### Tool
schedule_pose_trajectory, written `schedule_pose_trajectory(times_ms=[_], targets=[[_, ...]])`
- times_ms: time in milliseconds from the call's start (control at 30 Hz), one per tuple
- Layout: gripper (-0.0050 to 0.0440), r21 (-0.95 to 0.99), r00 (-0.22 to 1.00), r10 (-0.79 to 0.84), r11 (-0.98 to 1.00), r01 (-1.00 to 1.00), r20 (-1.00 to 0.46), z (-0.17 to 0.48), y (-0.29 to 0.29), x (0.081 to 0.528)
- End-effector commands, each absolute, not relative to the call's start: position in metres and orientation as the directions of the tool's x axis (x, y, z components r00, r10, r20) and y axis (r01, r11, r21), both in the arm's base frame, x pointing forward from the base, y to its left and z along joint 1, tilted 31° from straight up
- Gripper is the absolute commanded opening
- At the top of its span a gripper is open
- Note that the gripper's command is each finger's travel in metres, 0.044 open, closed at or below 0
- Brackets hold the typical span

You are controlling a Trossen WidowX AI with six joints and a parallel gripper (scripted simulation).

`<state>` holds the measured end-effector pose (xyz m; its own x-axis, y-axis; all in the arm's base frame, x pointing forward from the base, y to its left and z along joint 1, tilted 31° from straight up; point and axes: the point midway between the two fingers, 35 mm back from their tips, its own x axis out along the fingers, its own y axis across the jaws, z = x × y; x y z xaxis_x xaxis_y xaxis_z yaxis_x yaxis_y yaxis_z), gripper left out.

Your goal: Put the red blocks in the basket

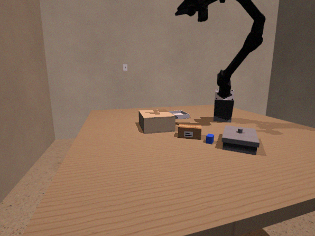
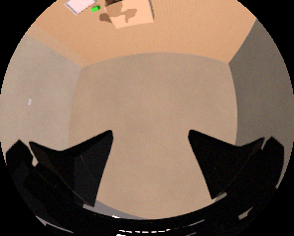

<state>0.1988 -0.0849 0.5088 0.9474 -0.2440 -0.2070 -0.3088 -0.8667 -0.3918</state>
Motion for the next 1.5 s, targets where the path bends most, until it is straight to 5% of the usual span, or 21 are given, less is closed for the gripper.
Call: schedule_pose_trajectory(times_ms=[0,533,567,967,1467], targets=[[0.04,-0.392,0.947,-0.244,-0.867,-0.309,-0.207,0.509,-0.085,0.199],[0.04,-0.392,0.947,-0.244,-0.867,-0.309,-0.207,0.509,-0.085,0.199],[0.044,-0.447,0.948,-0.222,-0.841,-0.304,-0.227,0.503,-0.081,0.206],[0.044,-0.872,0.903,0.085,-0.312,-0.377,-0.421,0.431,-0.02,0.272],[0.044,-0.76,0.763,0.285,0.147,-0.633,-0.58,0.361,0.066,0.296]])
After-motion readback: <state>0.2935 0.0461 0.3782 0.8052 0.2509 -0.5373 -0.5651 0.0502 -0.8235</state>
